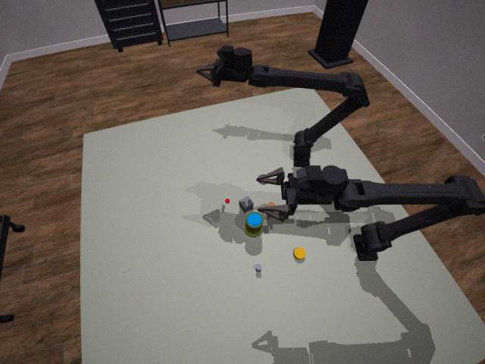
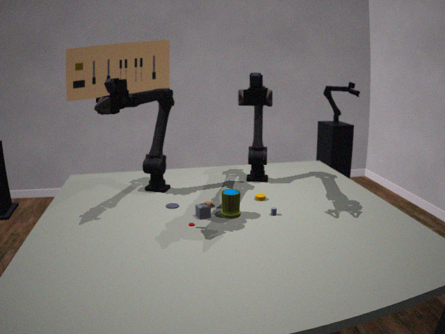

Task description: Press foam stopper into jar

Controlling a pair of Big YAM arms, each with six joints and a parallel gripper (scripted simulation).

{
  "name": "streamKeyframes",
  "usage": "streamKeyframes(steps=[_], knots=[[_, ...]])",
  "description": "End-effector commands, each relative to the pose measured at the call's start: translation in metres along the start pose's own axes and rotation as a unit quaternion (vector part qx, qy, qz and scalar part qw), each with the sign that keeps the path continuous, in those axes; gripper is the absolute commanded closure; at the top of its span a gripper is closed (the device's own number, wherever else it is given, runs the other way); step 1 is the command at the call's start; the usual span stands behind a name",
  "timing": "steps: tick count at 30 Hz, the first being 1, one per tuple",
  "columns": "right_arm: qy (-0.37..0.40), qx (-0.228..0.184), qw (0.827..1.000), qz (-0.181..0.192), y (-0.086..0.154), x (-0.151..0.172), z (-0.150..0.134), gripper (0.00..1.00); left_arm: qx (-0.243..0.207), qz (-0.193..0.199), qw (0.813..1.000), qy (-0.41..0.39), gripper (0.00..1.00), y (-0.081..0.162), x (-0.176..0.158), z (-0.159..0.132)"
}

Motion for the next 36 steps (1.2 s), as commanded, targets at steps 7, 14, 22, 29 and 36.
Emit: streamKeyframes(steps=[7, 14, 22, 29, 36], knots=[[0.007, -0.017, 1.000, 0.007, -0.008, 0.008, 0.025, 1.00, -0.023, -0.004, 1.000, 0.000, 0.02, -0.007, -0.004, 0.034], [0.007, -0.019, 1.000, 0.006, -0.008, 0.007, 0.028, 1.00, -0.025, -0.004, 1.000, -0.002, 0.02, -0.008, -0.004, 0.036], [0.003, -0.007, 1.000, 0.002, -0.009, 0.003, 0.014, 1.00, -0.025, -0.004, 1.000, -0.003, 0.02, -0.008, -0.003, 0.037], [0.007, -0.012, 1.000, 0.006, -0.009, 0.007, 0.020, 1.00, -0.023, -0.004, 1.000, -0.003, 0.02, -0.009, -0.004, 0.034], [0.007, -0.012, 1.000, 0.006, -0.009, 0.007, 0.020, 1.00, -0.023, -0.004, 1.000, -0.003, 0.02, -0.009, -0.004, 0.034]])
Point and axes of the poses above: on each arm, the point where the finger pads meet when closed, its own y axis back along the fingers, its own x axis across the jaws, z = x × y, the point moved 10 cm from there along y, back along the fingers, and after that the axes turned 3 degrees about -y, right-handed, at the moved point
